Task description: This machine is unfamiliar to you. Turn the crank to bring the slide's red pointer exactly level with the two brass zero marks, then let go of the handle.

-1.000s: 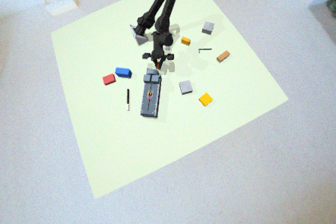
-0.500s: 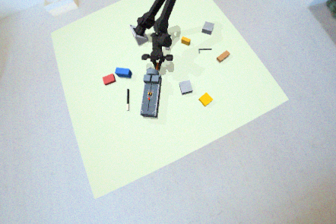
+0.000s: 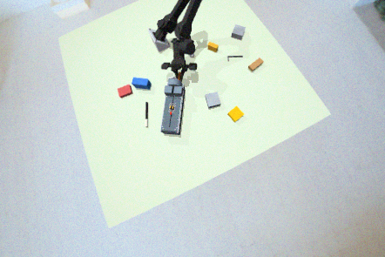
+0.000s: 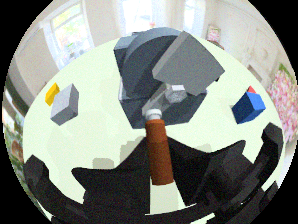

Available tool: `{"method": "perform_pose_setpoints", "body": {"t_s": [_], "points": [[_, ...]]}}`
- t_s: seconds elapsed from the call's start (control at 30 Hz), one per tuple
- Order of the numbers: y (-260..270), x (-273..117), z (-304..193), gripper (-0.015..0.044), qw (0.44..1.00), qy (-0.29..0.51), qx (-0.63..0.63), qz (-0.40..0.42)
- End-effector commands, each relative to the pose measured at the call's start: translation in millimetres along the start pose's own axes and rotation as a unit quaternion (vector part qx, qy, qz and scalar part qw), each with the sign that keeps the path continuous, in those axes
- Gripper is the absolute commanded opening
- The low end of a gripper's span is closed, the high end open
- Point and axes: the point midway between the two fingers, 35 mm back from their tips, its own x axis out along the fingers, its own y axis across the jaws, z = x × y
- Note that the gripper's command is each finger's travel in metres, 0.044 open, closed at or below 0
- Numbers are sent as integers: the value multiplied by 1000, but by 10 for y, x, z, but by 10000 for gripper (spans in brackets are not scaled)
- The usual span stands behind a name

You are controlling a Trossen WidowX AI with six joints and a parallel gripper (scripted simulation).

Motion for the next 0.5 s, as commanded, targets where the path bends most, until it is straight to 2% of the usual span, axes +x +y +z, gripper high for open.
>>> {"method": "perform_pose_setpoints", "body": {"t_s": [0.0, 0.47], "points": [[-81, 34, -33, 0, 1000, 5, 2, -10], [-134, 39, -40, 0, 1000, 5, 2, -10]]}}
